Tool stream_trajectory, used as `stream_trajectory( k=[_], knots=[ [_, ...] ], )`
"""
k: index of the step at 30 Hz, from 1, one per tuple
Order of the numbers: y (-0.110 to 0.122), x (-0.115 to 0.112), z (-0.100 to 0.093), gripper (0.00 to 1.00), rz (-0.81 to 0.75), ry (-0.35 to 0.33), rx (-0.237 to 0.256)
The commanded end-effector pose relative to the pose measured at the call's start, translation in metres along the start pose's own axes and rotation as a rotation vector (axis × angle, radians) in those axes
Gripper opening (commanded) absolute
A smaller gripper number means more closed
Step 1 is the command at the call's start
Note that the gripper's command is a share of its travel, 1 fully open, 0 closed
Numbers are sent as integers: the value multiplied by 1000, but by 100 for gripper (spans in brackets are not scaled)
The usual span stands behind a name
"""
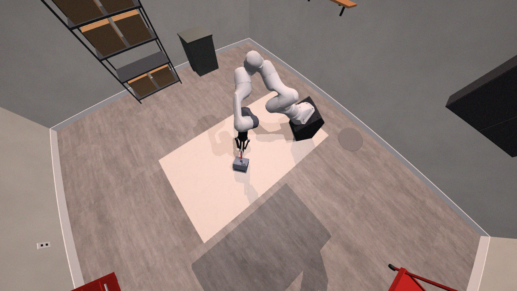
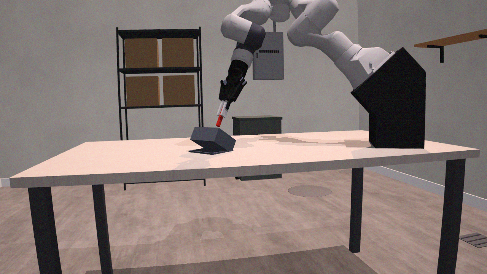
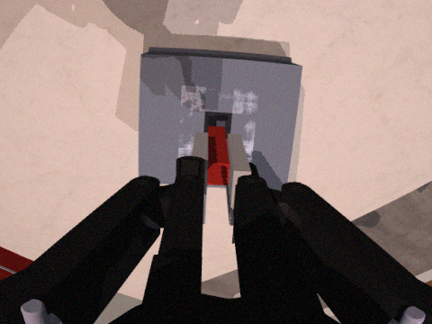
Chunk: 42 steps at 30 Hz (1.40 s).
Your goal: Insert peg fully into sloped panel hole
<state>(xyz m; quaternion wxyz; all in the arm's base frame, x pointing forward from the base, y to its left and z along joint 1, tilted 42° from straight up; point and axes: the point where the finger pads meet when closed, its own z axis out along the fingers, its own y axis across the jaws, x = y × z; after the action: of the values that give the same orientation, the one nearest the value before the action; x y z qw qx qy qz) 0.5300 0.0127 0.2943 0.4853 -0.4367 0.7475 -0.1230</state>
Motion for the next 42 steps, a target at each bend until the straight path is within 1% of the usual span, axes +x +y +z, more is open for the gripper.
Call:
stream_trajectory(
  k=[1,15,30,42],
  knots=[
    [-5,1,0,0,15,6,17],
    [0,1,3,0,15,6,17],
    [-1,0,22,0,15,6,17],
    [-1,0,29,0,15,6,17]
  ],
)
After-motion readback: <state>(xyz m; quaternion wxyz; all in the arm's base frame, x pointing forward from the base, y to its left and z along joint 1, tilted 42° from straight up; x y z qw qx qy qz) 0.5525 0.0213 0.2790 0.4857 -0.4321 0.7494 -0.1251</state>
